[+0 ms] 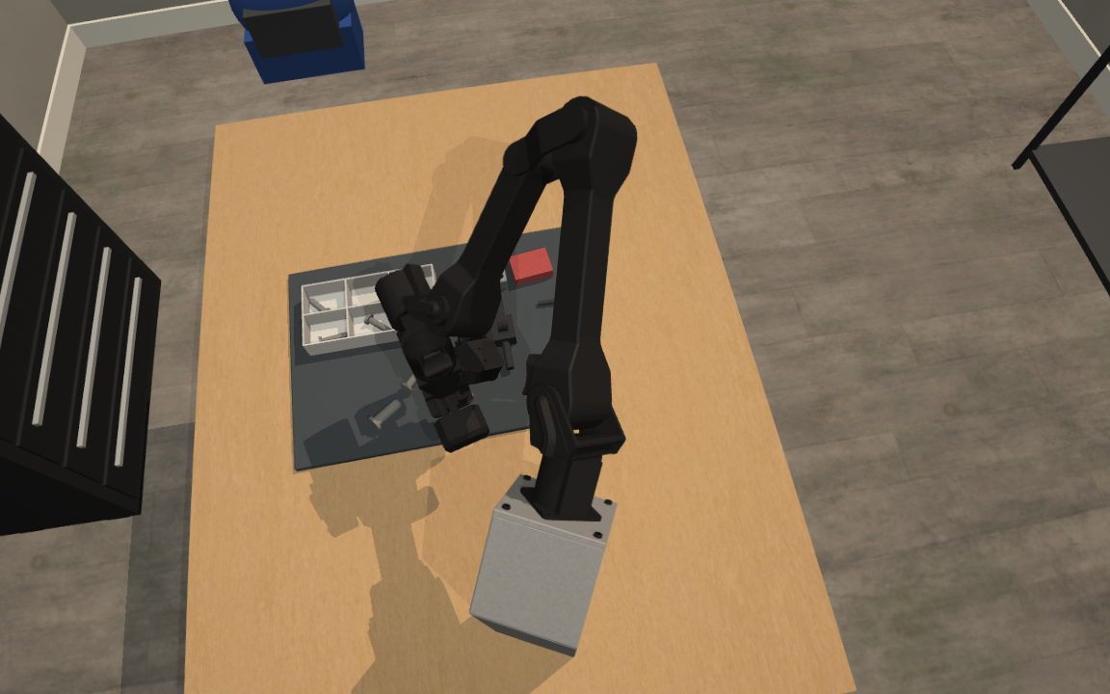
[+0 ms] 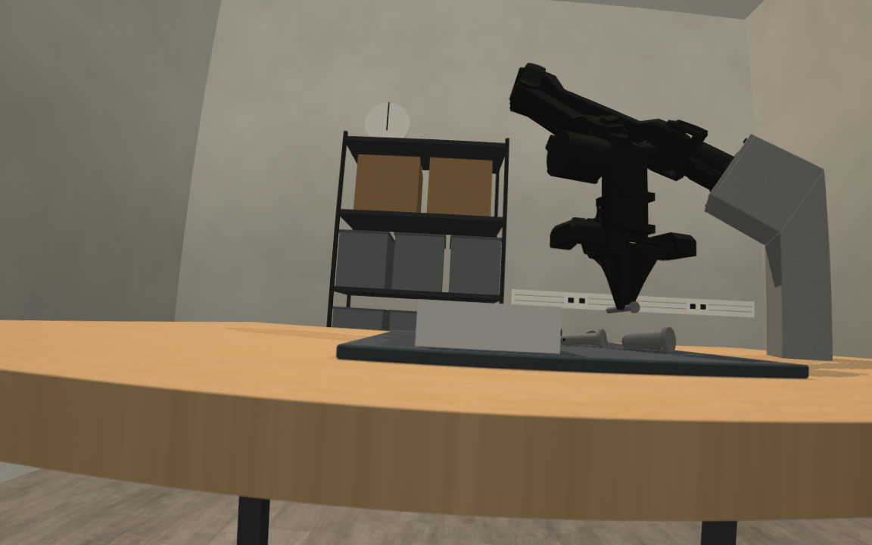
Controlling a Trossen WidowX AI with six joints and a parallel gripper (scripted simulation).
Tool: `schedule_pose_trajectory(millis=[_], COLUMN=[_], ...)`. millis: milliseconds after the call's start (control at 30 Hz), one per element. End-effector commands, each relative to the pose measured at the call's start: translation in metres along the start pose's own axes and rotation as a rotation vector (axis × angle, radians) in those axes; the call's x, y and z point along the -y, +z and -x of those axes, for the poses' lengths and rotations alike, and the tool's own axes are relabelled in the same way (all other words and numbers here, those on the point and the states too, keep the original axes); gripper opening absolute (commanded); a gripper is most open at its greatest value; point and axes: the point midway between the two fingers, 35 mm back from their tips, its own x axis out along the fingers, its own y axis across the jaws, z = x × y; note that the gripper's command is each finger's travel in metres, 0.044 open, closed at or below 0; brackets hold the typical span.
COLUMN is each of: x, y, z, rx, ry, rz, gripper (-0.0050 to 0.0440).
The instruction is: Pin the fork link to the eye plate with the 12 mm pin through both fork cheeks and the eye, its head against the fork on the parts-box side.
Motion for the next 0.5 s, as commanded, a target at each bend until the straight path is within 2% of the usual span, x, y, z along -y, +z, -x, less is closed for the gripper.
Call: schedule_pose_trajectory(millis=[0,467], x=[-0.0010,0.0001], y=[0.0003,-0.0002], z=[0.0012,-0.0047], rx=[-0.001,-0.003], ry=[0.006,0.001], rz=[-0.001,0.003], gripper=[-0.0050,-0.0050])
